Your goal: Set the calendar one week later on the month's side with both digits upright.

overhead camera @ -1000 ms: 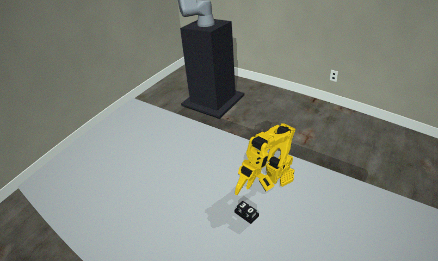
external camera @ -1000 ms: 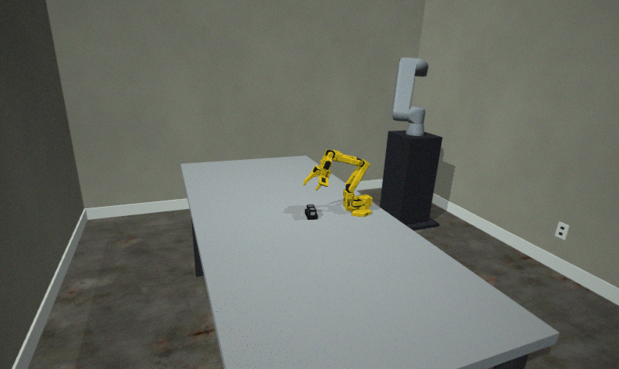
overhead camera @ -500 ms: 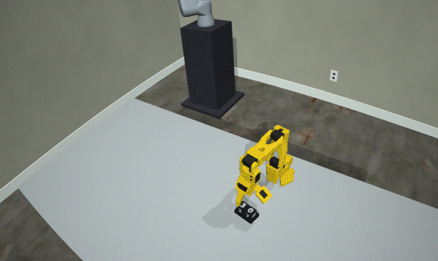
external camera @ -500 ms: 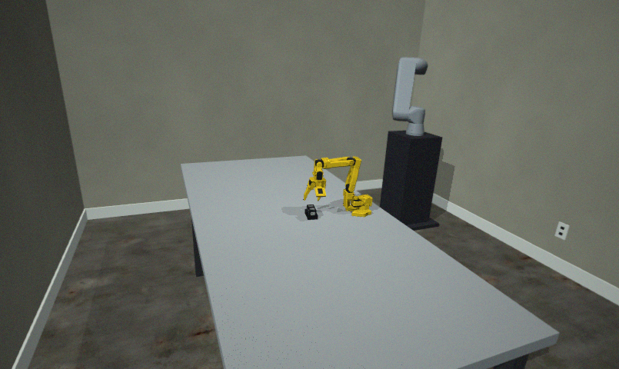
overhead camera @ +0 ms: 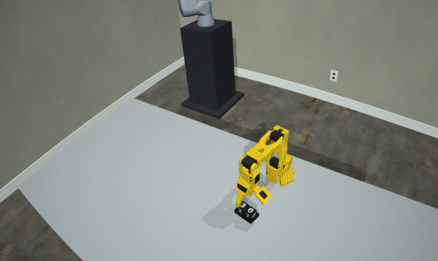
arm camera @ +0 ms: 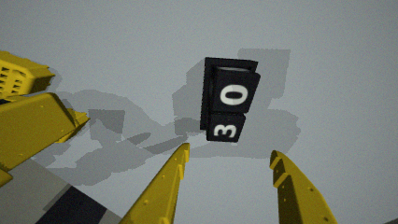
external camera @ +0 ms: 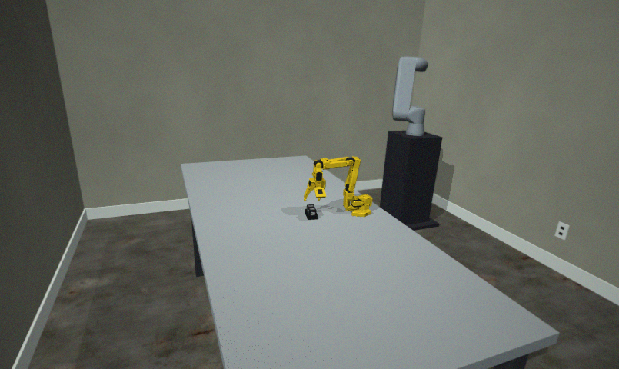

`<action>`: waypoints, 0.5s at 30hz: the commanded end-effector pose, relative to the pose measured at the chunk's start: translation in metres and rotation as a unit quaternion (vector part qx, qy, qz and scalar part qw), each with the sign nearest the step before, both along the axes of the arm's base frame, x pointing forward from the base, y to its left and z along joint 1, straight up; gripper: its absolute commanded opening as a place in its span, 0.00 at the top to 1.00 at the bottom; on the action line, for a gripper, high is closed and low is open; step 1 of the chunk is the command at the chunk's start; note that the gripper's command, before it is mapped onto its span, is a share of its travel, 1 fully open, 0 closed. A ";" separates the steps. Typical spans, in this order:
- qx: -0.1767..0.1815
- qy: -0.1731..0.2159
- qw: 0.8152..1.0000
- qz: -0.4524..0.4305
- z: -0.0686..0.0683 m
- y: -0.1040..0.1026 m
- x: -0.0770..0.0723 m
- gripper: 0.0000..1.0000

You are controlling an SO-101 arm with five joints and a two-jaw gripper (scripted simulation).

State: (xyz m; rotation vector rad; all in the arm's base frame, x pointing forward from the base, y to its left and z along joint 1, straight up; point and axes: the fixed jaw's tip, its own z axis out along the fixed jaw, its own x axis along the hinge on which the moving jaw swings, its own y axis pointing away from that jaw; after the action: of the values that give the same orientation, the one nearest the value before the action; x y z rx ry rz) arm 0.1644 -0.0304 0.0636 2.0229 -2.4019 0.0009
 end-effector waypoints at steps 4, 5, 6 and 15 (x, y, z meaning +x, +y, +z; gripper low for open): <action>-0.003 -0.018 1.000 -0.006 0.006 -0.002 0.005 0.65; -0.003 -0.018 1.000 -0.006 0.006 -0.002 0.005 0.65; -0.003 -0.018 1.000 -0.006 0.006 -0.002 0.005 0.65; -0.002 -0.016 1.000 -0.018 0.009 -0.004 0.006 0.65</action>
State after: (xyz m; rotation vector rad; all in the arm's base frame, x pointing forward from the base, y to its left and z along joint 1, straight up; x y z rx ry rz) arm 0.1661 -0.0327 0.0663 1.9940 -2.4267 0.0019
